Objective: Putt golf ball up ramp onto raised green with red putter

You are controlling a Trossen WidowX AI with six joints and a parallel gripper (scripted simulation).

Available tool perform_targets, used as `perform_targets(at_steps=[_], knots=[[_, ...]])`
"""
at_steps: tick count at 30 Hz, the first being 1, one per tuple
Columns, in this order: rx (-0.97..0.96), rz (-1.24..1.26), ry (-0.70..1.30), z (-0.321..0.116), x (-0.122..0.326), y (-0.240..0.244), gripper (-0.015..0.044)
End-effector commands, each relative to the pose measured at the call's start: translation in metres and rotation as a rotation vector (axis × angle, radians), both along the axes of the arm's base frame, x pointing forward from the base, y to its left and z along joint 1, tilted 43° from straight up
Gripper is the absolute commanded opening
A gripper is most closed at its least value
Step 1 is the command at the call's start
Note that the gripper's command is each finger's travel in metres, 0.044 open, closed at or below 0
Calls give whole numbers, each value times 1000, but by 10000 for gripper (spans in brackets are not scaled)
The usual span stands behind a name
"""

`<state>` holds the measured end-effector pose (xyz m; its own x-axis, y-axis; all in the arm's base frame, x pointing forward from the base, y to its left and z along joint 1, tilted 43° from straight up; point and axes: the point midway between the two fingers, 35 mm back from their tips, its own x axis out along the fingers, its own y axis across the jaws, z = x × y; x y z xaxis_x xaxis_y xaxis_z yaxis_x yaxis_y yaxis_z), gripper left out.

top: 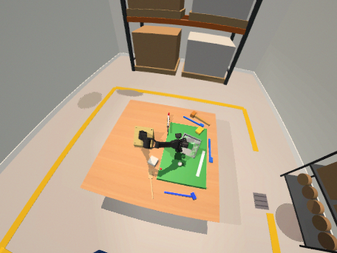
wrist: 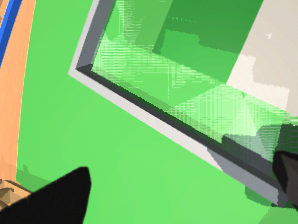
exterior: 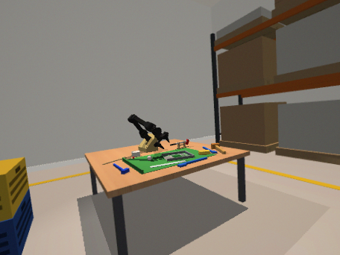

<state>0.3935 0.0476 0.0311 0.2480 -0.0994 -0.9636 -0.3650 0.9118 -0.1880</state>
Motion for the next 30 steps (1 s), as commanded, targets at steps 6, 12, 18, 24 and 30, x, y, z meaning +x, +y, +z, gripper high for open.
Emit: perform_targets(at_steps=[6,12,18,24,30], knots=[[-293,761,310,-82,-91,88,440],[-512,1294,512,-126,-161,121,440],[-538,1352,537,-130,-170,121,440],[-539,1352,537,-145,-167,107,440],[-539,1352,537,-150,-167,102,440]])
